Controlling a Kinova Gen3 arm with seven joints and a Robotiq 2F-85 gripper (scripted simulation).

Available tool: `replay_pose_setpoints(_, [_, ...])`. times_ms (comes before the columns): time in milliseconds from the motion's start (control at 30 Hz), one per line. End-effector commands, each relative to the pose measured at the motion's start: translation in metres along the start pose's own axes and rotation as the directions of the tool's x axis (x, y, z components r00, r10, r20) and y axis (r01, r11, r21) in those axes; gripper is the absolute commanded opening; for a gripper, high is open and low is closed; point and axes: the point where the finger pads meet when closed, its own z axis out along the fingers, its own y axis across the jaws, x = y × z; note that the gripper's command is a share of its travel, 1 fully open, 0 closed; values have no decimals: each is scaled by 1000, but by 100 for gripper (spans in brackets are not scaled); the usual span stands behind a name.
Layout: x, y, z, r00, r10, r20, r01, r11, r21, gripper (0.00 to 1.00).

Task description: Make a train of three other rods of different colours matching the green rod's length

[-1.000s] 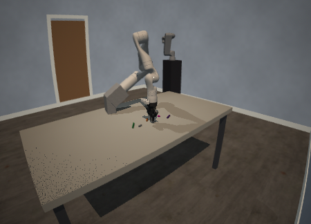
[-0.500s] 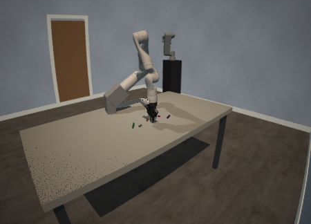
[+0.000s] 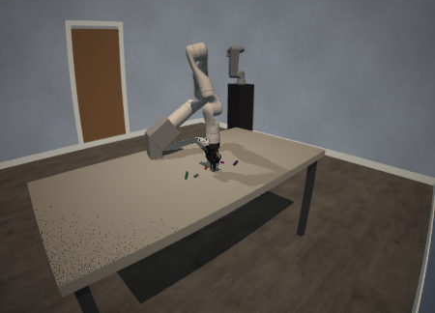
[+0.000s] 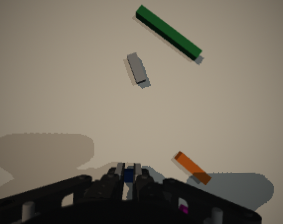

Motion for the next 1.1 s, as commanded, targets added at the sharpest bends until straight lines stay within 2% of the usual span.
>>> replay_pose_setpoints(0, [1, -3, 0, 1000, 14, -1, -14, 1000, 6, 5])
replay_pose_setpoints(1067, [1, -3, 12, 1000, 14, -1, -14, 1000, 6, 5])
